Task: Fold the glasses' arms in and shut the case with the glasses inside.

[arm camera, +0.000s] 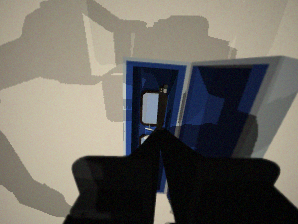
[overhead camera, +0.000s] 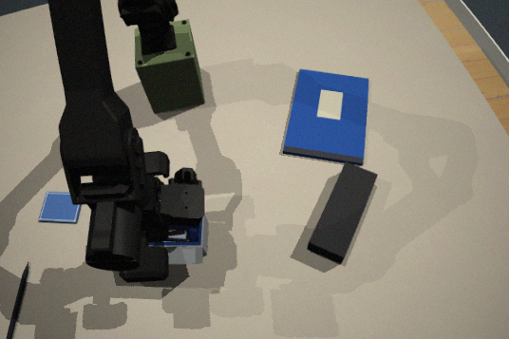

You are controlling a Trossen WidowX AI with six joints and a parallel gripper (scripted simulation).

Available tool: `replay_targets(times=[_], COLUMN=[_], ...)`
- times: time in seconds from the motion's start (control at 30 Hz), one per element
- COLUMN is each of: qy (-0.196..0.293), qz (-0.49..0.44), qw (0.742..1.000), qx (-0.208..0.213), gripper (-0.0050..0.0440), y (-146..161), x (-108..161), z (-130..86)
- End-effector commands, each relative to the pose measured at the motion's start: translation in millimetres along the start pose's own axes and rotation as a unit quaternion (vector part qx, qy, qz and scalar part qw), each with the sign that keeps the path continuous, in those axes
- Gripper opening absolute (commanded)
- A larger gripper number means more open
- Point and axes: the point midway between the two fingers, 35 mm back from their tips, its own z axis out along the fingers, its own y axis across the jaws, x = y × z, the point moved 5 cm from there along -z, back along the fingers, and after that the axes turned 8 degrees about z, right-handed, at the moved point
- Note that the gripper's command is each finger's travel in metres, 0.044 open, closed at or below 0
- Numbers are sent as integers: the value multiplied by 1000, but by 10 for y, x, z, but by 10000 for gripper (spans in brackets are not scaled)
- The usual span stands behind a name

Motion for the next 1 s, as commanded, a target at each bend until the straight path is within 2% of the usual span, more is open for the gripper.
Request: replay_targets(times=[0.0,0.97], qy=[1,1], qz=[2,2], qw=[1000,1000], qx=[1,1], gripper=[0,0], y=[0,26], x=[-70,-396], z=[-12,-36])
